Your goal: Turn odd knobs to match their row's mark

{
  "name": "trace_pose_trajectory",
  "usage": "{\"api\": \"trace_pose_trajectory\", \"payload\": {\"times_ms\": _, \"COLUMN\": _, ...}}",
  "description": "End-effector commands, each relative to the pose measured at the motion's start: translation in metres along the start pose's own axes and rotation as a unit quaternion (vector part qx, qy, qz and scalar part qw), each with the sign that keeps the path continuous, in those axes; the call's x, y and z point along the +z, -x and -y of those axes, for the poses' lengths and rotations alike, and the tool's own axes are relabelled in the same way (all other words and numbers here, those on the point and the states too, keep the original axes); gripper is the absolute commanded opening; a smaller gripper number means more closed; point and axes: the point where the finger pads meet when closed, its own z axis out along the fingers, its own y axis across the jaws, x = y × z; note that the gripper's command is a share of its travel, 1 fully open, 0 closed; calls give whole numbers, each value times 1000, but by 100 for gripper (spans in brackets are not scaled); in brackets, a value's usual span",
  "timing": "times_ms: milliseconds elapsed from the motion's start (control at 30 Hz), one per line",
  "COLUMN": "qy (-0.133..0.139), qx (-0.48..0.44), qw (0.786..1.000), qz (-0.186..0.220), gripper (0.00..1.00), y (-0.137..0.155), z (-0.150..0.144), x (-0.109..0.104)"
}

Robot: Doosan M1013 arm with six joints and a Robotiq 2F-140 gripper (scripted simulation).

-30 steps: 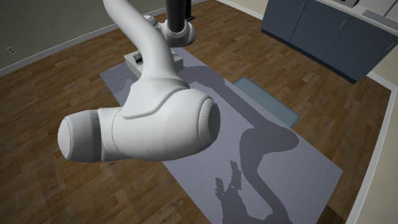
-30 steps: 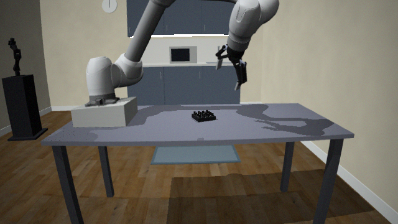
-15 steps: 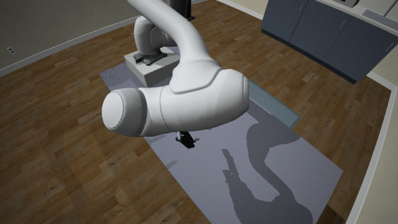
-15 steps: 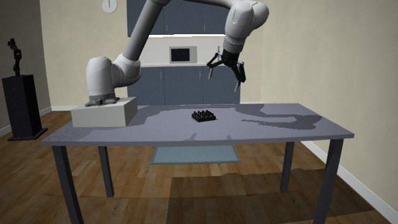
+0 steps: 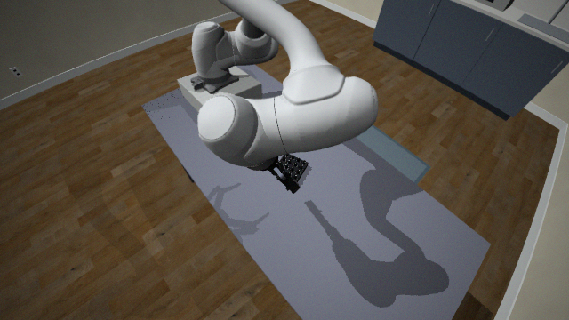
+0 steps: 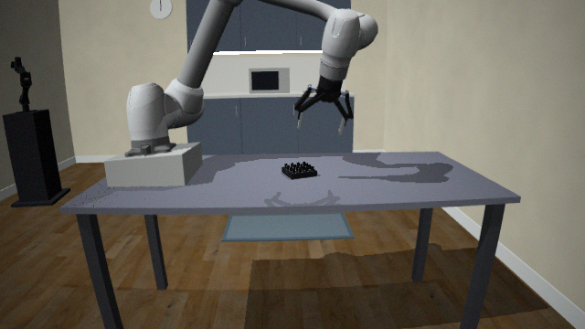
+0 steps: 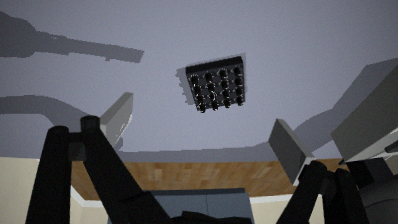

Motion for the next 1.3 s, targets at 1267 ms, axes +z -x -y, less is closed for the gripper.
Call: {"api": "trace_pose_trajectory", "payload": {"times_ms": 1267, "qy": 74, "qx": -623, "qw": 760, "qz": -171, "gripper": 100, "y": 46, "z": -63, "x": 95}}
